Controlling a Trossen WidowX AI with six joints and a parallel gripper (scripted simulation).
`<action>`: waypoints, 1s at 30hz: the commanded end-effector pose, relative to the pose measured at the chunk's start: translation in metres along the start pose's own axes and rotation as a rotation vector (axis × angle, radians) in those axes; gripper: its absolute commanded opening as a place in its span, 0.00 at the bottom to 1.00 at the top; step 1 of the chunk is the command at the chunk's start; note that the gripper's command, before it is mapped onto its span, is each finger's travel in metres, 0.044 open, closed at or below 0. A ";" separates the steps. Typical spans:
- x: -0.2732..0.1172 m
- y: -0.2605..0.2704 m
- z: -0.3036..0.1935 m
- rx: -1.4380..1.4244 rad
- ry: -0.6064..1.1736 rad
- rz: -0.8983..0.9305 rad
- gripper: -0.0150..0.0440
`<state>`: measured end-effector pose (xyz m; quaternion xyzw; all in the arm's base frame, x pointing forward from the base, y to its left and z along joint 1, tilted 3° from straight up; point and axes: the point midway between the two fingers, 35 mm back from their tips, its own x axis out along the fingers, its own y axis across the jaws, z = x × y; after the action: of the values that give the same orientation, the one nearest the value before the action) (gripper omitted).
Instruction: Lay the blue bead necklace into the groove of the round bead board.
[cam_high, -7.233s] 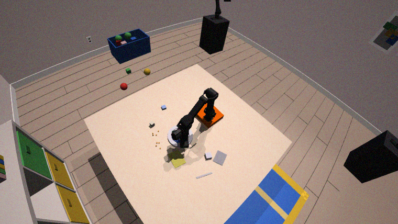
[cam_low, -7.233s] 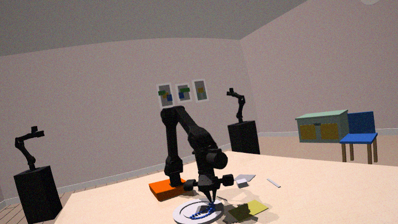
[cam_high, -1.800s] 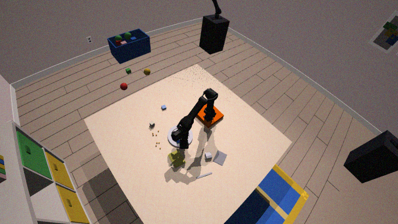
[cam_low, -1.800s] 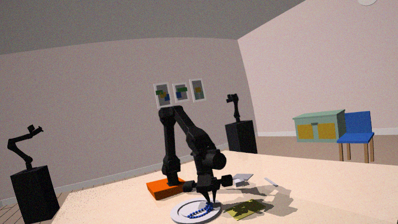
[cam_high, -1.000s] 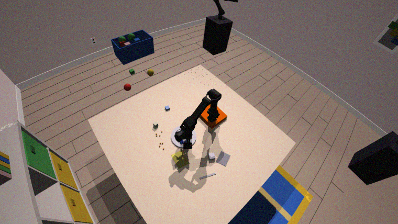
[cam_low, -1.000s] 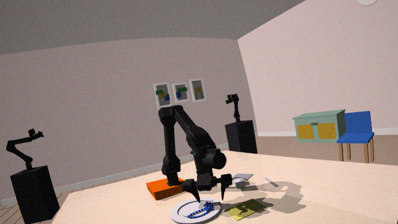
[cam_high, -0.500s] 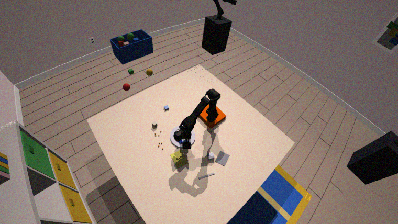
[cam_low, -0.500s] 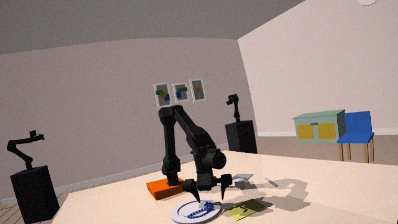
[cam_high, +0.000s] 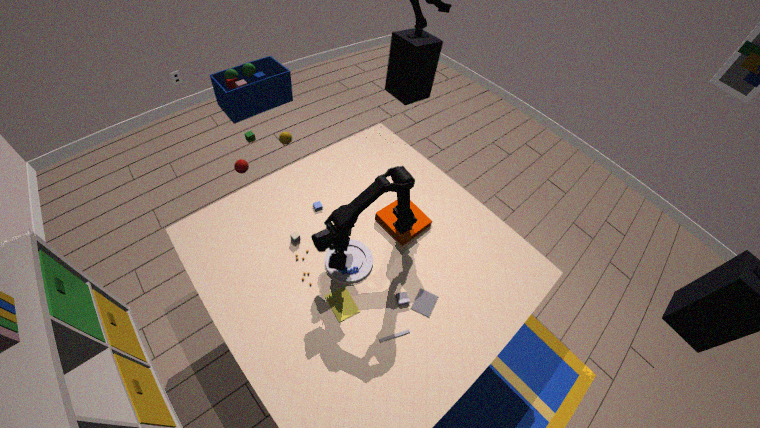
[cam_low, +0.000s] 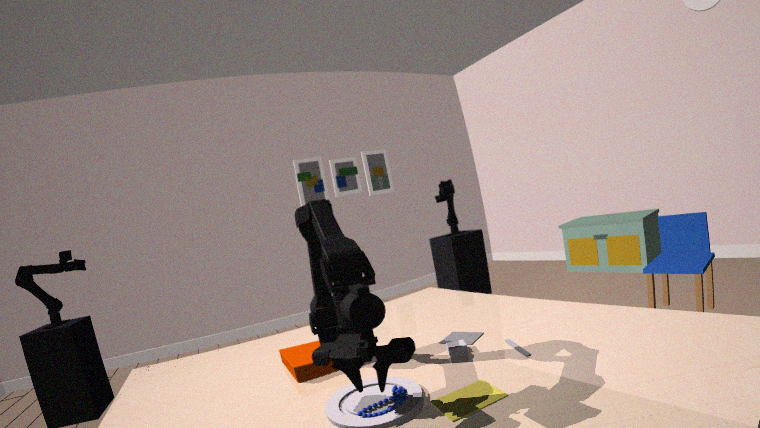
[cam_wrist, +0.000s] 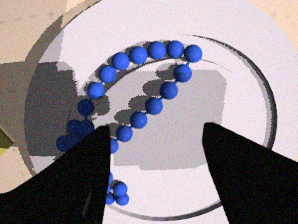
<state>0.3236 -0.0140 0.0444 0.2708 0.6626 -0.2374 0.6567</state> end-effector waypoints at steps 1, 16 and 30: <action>-0.003 -0.015 0.017 0.029 0.006 -0.011 0.46; 0.008 -0.015 0.018 0.035 -0.005 -0.002 0.46; 0.031 -0.016 0.017 0.032 0.004 -0.009 0.46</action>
<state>0.3280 -0.0365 0.0204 0.2811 0.6562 -0.2499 0.6542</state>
